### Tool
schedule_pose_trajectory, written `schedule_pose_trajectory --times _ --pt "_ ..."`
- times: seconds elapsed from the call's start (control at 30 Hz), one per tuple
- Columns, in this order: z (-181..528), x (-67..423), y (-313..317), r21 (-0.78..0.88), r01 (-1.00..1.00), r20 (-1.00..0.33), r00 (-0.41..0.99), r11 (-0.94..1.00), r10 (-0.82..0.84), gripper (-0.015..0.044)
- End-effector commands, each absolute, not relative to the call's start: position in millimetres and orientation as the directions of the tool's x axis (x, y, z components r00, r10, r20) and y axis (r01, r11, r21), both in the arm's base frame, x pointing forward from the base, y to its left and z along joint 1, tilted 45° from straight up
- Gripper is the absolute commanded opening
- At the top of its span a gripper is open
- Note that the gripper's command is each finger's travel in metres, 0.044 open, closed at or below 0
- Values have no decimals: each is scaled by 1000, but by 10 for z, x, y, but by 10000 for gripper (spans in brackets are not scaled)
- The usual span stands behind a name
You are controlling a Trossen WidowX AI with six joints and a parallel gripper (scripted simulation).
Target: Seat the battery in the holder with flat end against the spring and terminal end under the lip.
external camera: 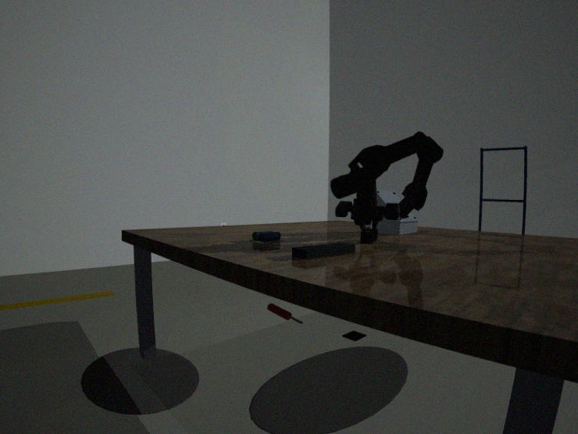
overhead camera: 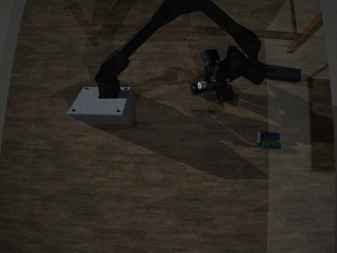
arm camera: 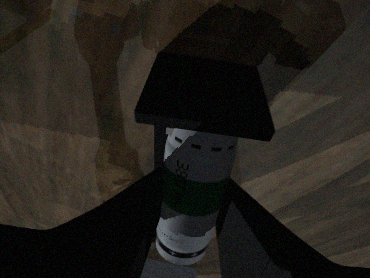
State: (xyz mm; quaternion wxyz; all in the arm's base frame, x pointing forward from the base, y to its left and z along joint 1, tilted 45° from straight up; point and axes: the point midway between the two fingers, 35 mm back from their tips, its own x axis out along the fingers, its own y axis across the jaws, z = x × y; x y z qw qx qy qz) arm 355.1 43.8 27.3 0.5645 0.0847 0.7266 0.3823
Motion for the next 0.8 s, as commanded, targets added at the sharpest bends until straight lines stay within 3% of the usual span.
schedule_pose_trajectory --times 0.0,0.77 --pt "256 3592 454 650 -312 -759 -313 693 570 86" --pt "220 3578 460 644 -308 -764 -217 700 608 86"
